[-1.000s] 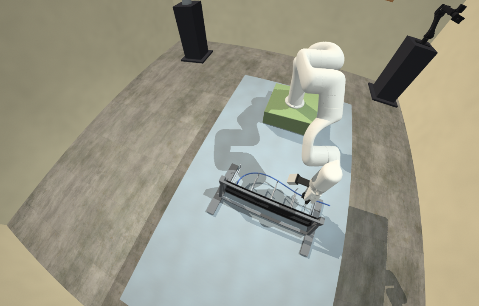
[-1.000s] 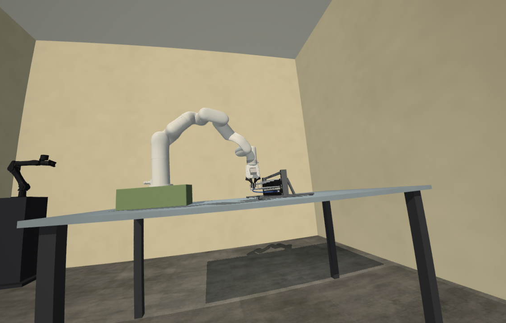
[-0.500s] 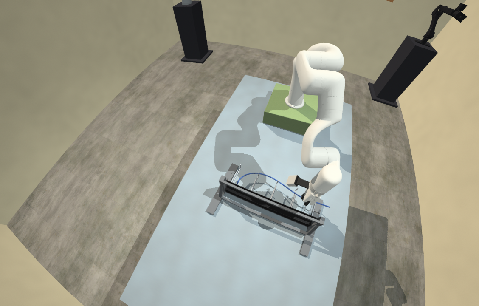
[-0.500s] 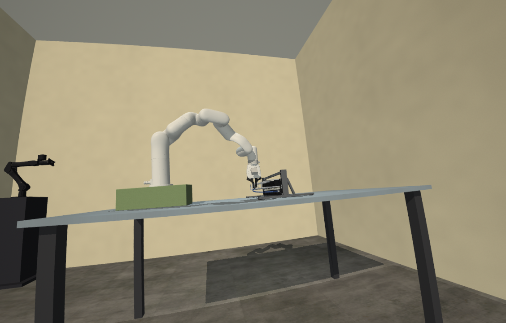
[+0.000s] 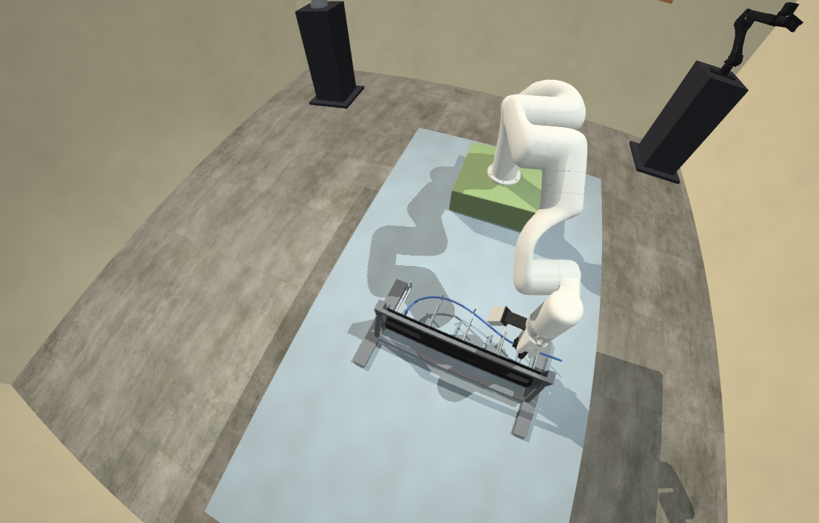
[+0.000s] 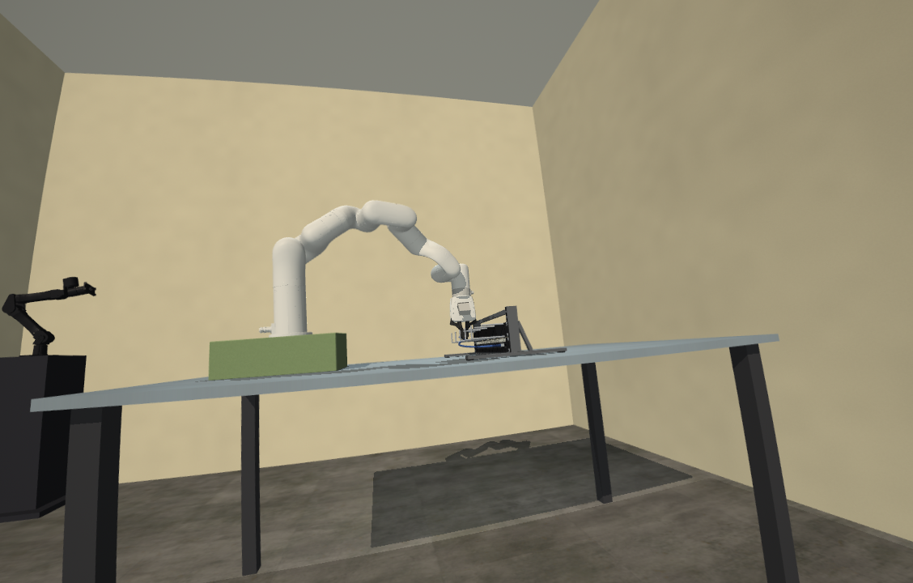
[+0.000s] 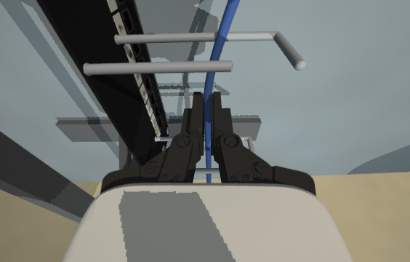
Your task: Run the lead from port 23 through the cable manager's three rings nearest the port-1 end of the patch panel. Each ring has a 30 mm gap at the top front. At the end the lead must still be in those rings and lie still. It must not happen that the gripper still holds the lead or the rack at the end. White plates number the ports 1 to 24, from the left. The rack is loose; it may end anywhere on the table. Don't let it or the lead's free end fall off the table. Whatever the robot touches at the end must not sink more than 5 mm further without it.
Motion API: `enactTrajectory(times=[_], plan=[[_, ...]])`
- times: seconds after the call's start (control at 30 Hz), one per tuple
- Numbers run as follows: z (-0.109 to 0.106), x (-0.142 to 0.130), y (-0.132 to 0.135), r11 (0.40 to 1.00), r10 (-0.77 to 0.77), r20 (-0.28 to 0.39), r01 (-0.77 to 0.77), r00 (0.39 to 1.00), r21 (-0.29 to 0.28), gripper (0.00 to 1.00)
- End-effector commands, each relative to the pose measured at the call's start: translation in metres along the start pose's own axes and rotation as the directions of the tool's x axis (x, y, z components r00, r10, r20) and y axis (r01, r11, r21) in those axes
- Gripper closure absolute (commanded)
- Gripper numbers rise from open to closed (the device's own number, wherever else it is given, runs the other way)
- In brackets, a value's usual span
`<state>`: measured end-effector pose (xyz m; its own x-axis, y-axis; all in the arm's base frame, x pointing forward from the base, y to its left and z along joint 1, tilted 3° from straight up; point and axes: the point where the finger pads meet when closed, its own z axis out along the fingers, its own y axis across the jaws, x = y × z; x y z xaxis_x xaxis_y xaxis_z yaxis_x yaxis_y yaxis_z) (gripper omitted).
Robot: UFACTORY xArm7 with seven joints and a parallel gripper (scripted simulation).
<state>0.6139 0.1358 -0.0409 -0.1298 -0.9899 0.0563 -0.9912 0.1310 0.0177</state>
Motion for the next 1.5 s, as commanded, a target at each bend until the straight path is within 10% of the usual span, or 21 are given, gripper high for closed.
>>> enactTrajectory(times=[0.0, 1.13, 1.17, 1.47], plan=[[-0.0027, -0.0009, -0.0060, 1.000, 0.000, 0.002, 0.000, 1.000, 0.005, 1.00], [-0.0027, -0.0009, -0.0137, 1.000, 0.000, 0.002, 0.000, 1.000, 0.005, 1.00], [-0.0027, -0.0009, -0.0137, 1.000, 0.000, 0.002, 0.000, 1.000, 0.005, 0.67], [-0.0027, -0.0009, -0.0137, 1.000, 0.000, 0.002, 0.000, 1.000, 0.005, 0.67]])
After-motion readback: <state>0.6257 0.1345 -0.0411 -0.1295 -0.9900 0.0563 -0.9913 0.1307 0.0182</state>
